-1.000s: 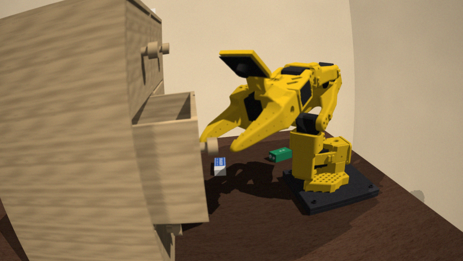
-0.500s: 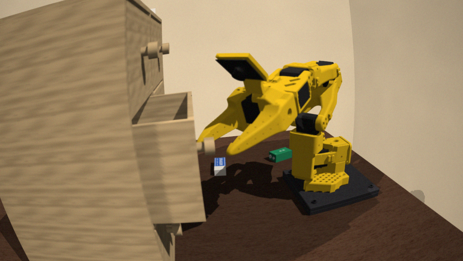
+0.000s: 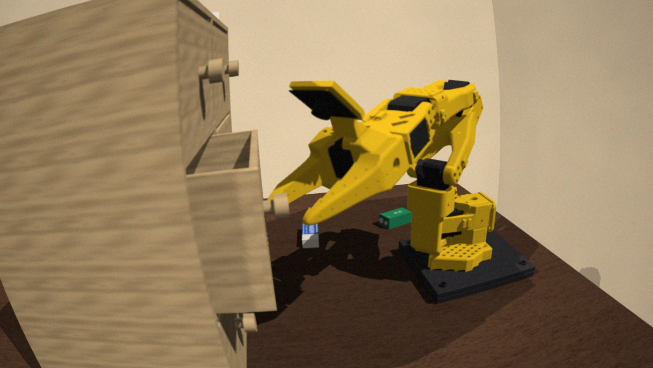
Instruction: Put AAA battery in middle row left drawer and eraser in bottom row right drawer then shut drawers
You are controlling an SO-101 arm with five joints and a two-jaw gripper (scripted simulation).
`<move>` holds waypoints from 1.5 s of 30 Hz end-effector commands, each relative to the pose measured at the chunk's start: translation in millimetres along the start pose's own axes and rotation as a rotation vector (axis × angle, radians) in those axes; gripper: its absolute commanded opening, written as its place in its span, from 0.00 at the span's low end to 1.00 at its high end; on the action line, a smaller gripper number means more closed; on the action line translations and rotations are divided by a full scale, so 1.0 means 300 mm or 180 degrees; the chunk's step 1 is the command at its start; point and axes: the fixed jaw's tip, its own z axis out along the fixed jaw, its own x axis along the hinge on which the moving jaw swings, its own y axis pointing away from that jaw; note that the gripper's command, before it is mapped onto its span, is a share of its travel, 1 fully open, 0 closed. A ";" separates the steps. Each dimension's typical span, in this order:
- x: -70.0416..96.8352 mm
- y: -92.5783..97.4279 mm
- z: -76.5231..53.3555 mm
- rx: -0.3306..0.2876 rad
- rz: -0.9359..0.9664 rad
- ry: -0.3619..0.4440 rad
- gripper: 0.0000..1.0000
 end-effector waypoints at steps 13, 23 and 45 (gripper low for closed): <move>0.000 -0.024 0.009 0.0089 0.0063 0.0020 0.21; -0.015 -0.060 0.025 0.0220 0.0109 0.0019 0.21; -0.023 -0.082 0.034 0.0296 0.0135 0.0018 0.21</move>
